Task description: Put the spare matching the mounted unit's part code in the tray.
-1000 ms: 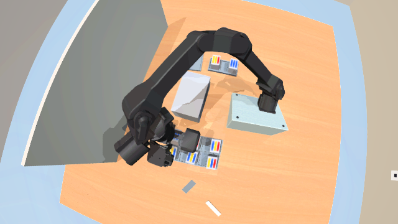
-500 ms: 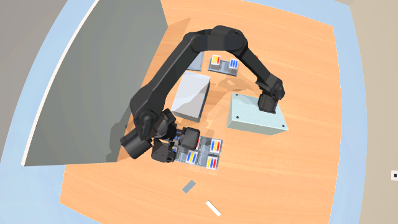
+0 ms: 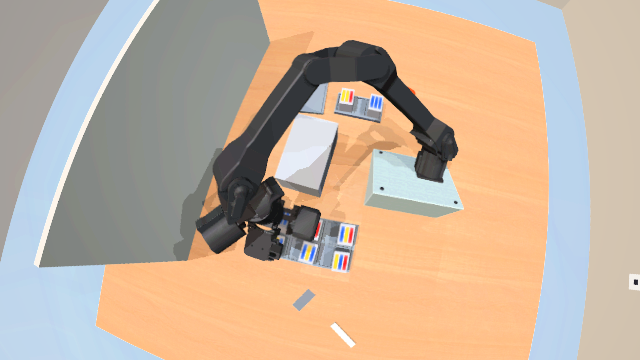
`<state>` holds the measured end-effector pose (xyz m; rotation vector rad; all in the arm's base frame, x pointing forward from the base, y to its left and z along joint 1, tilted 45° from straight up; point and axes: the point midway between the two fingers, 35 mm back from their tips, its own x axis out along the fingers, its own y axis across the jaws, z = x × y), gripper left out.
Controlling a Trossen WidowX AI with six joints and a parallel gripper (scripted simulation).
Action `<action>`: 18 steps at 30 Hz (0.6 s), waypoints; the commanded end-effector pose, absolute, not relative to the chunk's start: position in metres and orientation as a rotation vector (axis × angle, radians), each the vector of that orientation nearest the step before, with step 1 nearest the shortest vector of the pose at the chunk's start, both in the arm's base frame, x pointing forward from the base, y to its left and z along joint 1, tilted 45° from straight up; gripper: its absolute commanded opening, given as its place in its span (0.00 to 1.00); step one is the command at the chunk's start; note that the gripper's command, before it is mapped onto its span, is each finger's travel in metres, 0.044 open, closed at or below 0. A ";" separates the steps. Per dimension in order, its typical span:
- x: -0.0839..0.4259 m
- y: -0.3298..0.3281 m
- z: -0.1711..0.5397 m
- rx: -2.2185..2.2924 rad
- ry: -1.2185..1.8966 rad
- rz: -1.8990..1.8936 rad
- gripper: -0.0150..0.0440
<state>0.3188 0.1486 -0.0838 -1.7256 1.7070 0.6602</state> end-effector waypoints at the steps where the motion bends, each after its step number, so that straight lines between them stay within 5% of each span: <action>1: 0.318 0.140 -0.091 -1.735 1.719 0.662 0.76; 18: 0.319 0.121 -0.112 -1.736 1.719 0.661 0.76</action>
